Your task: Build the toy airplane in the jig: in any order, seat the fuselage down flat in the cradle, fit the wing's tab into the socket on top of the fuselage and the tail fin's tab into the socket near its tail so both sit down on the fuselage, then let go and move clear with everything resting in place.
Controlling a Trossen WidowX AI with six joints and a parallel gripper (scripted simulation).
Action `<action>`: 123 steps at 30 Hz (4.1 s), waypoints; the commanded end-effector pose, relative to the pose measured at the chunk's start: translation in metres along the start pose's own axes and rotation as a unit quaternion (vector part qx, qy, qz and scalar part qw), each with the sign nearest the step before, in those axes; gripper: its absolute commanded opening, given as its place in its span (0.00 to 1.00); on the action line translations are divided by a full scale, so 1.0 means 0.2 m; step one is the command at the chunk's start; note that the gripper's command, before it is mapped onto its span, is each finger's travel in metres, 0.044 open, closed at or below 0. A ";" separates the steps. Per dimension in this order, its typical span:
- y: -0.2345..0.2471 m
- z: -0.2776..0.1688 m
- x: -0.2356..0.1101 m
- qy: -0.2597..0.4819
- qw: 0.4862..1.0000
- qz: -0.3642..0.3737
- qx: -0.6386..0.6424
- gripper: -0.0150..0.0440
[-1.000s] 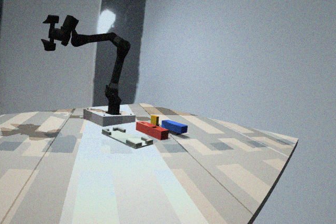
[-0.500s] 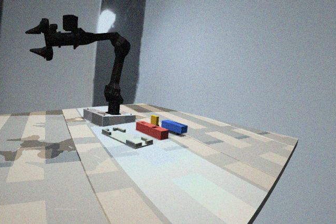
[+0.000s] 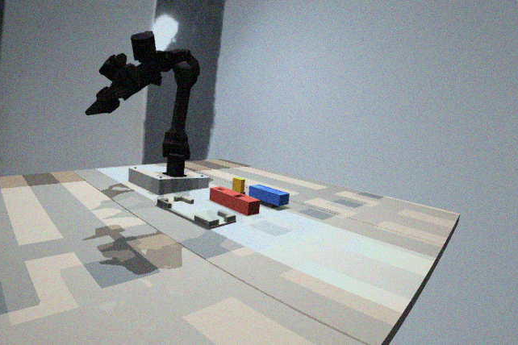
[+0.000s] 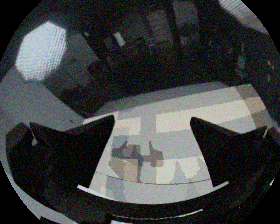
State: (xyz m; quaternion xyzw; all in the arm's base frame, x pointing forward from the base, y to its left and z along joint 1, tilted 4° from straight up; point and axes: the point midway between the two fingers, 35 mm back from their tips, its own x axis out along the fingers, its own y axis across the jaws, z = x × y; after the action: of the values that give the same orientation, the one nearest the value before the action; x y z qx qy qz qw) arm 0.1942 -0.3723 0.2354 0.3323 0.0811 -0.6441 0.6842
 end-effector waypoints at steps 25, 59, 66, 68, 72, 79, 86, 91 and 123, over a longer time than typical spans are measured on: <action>0.08 -1.65 -1.23 0.448 0.578 0.226 -0.643 1.00; -0.05 -1.97 -1.04 0.450 0.573 0.227 -0.646 1.00; -0.07 -2.02 -1.01 0.450 0.573 0.227 -0.646 1.00; -0.08 -2.03 -1.00 0.450 0.573 0.227 -0.646 1.00; -0.09 -2.05 -0.99 0.450 0.573 0.227 -0.646 1.00; -0.11 -2.10 -0.96 0.450 0.573 0.227 -0.646 1.00; -0.12 -2.13 -0.94 0.450 0.573 0.227 -0.646 0.96; -0.12 -2.13 -0.94 0.450 0.573 0.227 -0.646 0.73; 0.01 -1.91 -1.08 0.450 0.573 0.227 -0.646 0.25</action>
State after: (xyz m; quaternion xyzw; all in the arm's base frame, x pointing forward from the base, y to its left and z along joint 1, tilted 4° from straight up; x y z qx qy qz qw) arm 0.2806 0.0195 0.0461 0.0562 0.6986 -0.0154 0.7131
